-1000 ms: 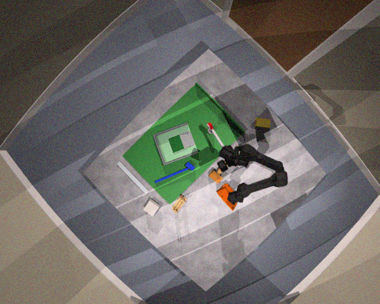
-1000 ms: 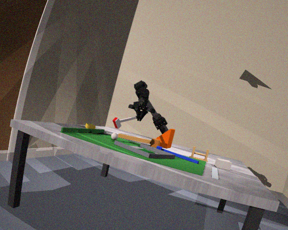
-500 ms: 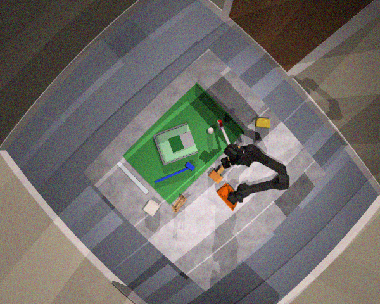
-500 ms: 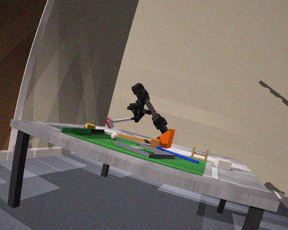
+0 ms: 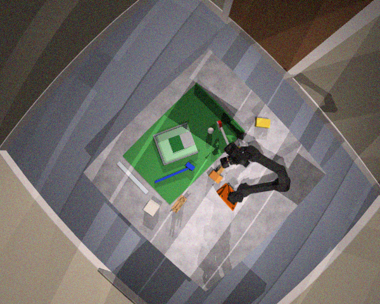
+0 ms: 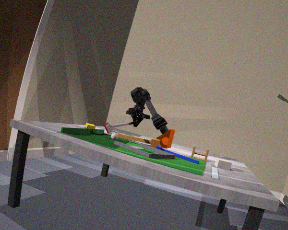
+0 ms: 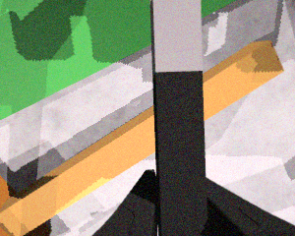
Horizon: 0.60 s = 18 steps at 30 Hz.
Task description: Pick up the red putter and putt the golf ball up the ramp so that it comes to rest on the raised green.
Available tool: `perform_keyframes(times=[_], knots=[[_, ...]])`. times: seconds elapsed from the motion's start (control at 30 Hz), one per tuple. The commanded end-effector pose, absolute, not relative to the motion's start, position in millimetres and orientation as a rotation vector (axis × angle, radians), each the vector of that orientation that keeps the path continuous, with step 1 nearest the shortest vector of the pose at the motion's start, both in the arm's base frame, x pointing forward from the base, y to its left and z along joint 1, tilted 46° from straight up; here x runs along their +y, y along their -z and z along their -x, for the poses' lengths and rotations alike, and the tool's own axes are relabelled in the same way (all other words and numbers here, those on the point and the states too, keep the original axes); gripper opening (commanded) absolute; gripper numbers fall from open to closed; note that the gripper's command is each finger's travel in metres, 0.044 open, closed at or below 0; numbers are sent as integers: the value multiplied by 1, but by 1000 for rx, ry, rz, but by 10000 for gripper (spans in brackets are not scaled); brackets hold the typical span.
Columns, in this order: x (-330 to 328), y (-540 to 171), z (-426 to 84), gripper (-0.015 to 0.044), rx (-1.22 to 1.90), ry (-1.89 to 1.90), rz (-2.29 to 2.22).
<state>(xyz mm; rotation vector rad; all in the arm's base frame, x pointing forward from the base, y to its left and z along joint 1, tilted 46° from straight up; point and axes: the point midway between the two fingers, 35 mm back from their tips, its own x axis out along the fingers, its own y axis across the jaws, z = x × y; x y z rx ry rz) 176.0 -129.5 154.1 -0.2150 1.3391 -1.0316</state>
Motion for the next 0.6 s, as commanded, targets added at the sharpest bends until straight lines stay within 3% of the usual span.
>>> perform_keyframes(times=[0.0,0.57], knots=[[-134,-150,-175,0,1335,1033,220],[-144,-140,-173,0,1338,1033,216]])
